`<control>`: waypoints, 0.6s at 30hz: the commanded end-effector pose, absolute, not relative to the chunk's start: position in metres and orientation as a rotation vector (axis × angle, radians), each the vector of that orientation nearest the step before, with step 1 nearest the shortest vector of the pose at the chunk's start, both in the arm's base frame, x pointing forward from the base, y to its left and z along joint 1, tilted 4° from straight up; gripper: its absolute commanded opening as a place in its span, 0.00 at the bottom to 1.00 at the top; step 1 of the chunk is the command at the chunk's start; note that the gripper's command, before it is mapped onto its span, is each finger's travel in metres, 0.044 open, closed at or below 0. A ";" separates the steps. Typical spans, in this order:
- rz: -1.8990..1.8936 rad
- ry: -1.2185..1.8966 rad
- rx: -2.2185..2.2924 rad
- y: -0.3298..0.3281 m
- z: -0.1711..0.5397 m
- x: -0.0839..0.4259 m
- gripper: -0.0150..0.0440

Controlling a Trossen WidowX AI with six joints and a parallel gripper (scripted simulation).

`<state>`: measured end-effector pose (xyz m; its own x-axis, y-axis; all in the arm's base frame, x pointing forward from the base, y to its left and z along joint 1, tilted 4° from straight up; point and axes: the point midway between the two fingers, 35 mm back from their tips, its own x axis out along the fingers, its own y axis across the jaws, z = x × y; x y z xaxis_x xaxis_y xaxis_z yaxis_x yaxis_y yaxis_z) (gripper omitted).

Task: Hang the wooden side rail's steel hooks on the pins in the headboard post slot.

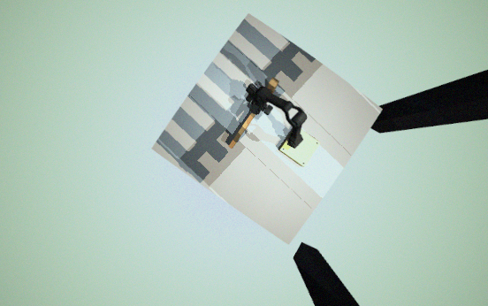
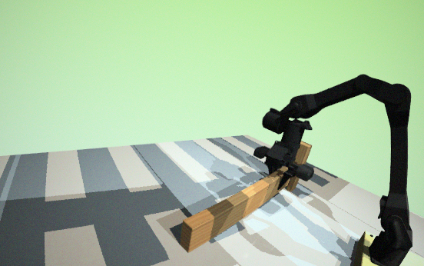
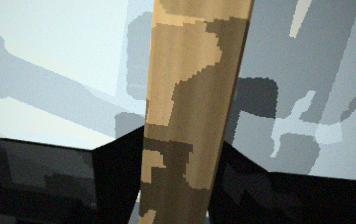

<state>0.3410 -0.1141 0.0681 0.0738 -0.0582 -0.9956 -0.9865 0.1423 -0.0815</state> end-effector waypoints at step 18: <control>1.018 1.252 -1.182 -0.117 0.071 0.342 0.25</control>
<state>0.3410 -0.1154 0.0681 0.0739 -0.0580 -0.9956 -0.9866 0.1417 -0.0814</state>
